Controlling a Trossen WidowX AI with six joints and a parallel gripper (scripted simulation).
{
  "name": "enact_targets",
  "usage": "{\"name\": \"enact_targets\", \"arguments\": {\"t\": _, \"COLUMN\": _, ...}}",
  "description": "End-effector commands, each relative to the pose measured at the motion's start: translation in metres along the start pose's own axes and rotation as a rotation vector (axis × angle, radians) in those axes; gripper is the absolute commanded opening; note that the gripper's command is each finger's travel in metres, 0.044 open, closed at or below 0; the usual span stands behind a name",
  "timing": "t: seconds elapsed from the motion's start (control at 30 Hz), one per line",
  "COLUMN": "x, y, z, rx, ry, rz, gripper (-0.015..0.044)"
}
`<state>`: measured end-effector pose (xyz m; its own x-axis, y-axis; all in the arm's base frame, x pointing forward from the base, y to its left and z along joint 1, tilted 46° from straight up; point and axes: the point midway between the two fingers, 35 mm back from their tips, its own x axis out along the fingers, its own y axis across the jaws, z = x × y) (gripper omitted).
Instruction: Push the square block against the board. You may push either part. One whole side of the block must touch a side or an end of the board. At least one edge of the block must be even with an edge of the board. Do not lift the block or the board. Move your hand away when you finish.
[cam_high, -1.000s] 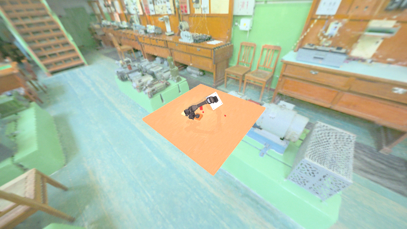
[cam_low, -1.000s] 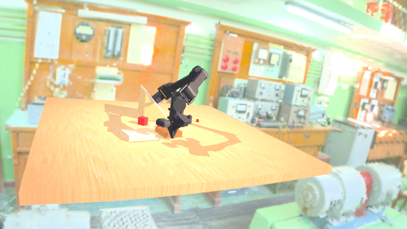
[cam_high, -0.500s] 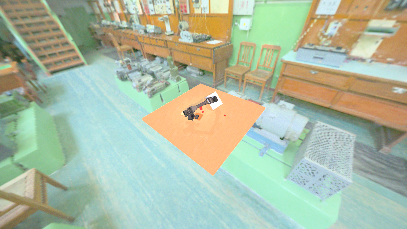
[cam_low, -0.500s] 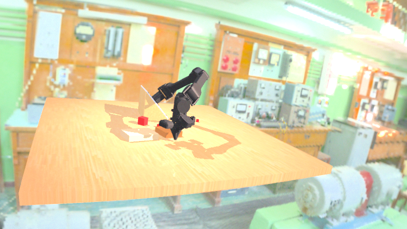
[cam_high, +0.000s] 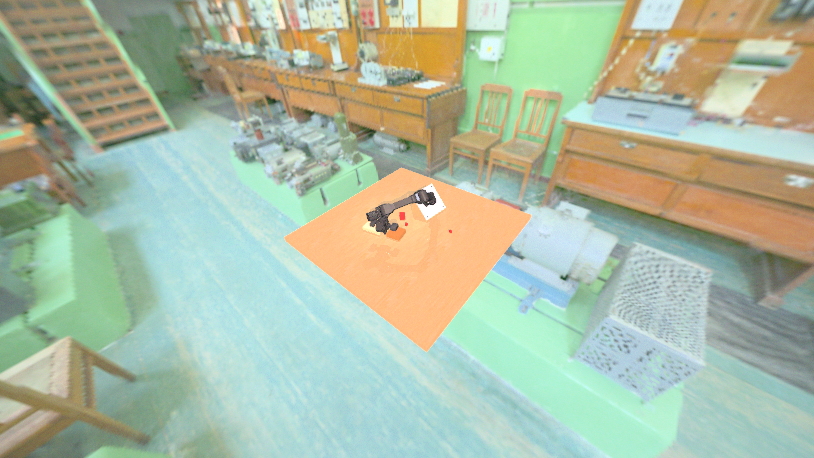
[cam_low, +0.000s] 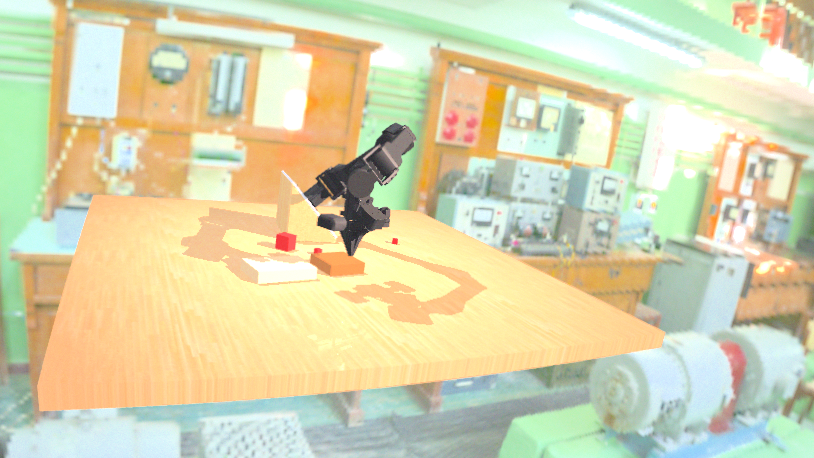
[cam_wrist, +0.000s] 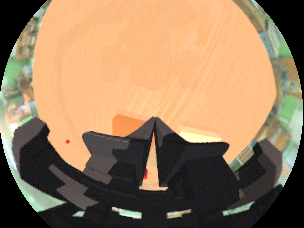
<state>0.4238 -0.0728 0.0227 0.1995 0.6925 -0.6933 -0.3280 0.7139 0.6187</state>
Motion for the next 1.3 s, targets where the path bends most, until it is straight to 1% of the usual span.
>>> {"name": "enact_targets", "arguments": {"t": 0.0, "x": -0.004, "y": 0.004, "z": -0.038, "rx": 0.043, "ry": 0.012, "rz": -0.002, "gripper": 0.0}}
{"name": "enact_targets", "arguments": {"t": 0.37, "x": -0.002, "y": 0.046, "z": -0.15, "rx": 0.144, "ry": 0.027, "rz": 0.005, "gripper": 0.0}}
{"name": "enact_targets", "arguments": {"t": 0.43, "x": 0.0, "y": 0.053, "z": -0.164, "rx": 0.156, "ry": 0.029, "rz": 0.007, "gripper": 0.0}}
{"name": "enact_targets", "arguments": {"t": 0.7, "x": 0.003, "y": 0.054, "z": -0.165, "rx": 0.157, "ry": 0.029, "rz": 0.007, "gripper": 0.0}}
{"name": "enact_targets", "arguments": {"t": 0.87, "x": 0.053, "y": 0.054, "z": -0.167, "rx": 0.158, "ry": 0.028, "rz": 0.009, "gripper": 0.0}}
{"name": "enact_targets", "arguments": {"t": 1.27, "x": 0.055, "y": 0.054, "z": -0.164, "rx": 0.157, "ry": 0.027, "rz": 0.009, "gripper": 0.0}}
